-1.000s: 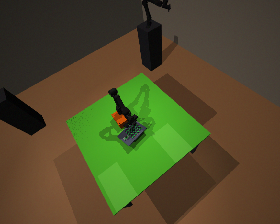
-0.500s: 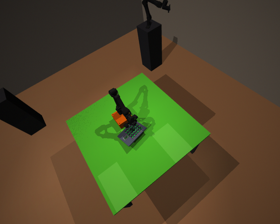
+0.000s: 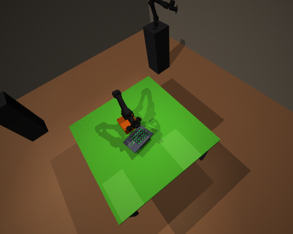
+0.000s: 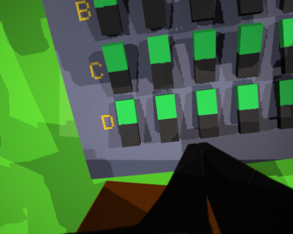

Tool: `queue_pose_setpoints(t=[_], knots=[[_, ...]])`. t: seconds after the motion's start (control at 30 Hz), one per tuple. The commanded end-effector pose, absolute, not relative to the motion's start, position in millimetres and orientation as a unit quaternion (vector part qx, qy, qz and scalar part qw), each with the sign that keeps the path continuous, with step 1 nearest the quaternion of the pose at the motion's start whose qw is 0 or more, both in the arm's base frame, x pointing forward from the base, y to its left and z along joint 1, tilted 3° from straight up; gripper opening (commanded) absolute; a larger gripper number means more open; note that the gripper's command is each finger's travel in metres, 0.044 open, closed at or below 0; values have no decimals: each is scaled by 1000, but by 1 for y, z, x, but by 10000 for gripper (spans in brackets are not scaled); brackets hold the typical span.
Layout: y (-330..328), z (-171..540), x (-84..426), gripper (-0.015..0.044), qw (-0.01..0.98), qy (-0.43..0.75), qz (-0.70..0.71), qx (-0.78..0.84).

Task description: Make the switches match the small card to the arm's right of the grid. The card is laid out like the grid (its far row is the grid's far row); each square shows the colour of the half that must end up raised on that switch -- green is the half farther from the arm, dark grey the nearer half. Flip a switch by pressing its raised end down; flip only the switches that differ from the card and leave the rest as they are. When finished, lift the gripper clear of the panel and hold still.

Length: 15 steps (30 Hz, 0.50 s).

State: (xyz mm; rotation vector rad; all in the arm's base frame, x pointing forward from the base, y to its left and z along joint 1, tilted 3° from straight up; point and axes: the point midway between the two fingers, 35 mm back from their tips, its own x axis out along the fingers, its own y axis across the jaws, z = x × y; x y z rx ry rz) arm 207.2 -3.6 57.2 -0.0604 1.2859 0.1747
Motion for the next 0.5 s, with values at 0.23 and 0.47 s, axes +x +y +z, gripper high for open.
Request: queue_pose_setpoints(t=[0.23, 0.47], knots=[[-96, 50, 208, 0, 797, 598, 74, -27], [-108, 26, 211, 0, 804, 589, 75, -27]])
